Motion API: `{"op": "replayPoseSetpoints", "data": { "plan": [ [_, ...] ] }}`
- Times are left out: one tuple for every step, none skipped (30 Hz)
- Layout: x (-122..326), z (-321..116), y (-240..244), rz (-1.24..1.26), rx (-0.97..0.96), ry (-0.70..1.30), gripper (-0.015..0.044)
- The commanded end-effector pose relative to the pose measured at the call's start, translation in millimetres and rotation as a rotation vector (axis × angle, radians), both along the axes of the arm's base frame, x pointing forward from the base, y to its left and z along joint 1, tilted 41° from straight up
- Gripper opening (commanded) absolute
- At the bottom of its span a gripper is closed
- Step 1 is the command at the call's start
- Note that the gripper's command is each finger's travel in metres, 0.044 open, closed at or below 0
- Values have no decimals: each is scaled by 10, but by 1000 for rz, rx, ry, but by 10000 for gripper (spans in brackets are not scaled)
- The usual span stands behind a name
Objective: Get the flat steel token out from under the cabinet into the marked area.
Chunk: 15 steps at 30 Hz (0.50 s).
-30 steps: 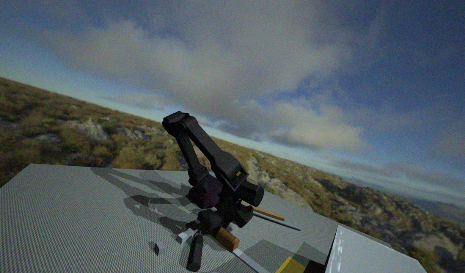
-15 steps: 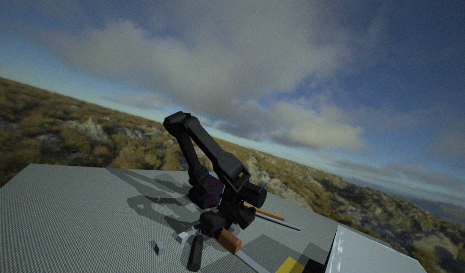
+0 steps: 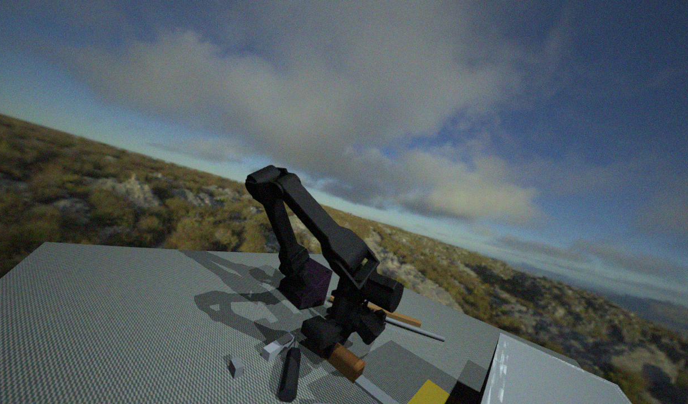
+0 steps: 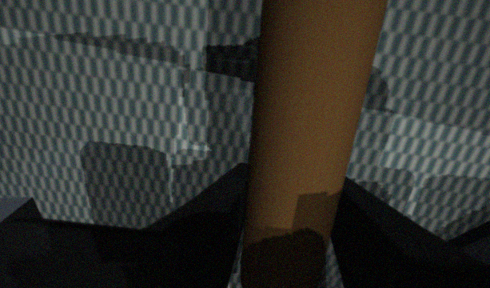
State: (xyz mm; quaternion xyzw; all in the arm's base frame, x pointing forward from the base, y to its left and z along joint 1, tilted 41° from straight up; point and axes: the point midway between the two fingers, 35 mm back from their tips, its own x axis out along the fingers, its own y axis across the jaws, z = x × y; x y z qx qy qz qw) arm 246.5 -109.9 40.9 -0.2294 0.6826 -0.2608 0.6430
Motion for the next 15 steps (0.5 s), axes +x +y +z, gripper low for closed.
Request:
{"op": "replayPoseSetpoints", "data": {
  "plan": [
    [75,0,-5,-5,-1,-4,0],
    [87,0,-5,-5,-1,-4,0],
    [98,-1,-6,-5,-1,-4,0],
    [110,-1,-6,-5,-1,-4,0],
    [122,-2,-7,-5,-1,-4,0],
    [133,-2,-7,-5,-1,-4,0],
    [145,-2,-7,-5,-1,-4,0],
    [156,-3,-8,-5,-1,-4,0],
    [168,-3,-8,-5,-1,-4,0],
    [180,-3,-9,-5,-1,-4,0],
    [191,-4,-9,-5,-1,-4,0],
    [203,-4,-9,-5,-1,-5,0],
    [215,-4,-10,-5,-1,-5,0],
    [226,-5,-10,-5,-1,-5,0],
    [238,-5,-11,-5,-1,-5,0]
  ]
}}
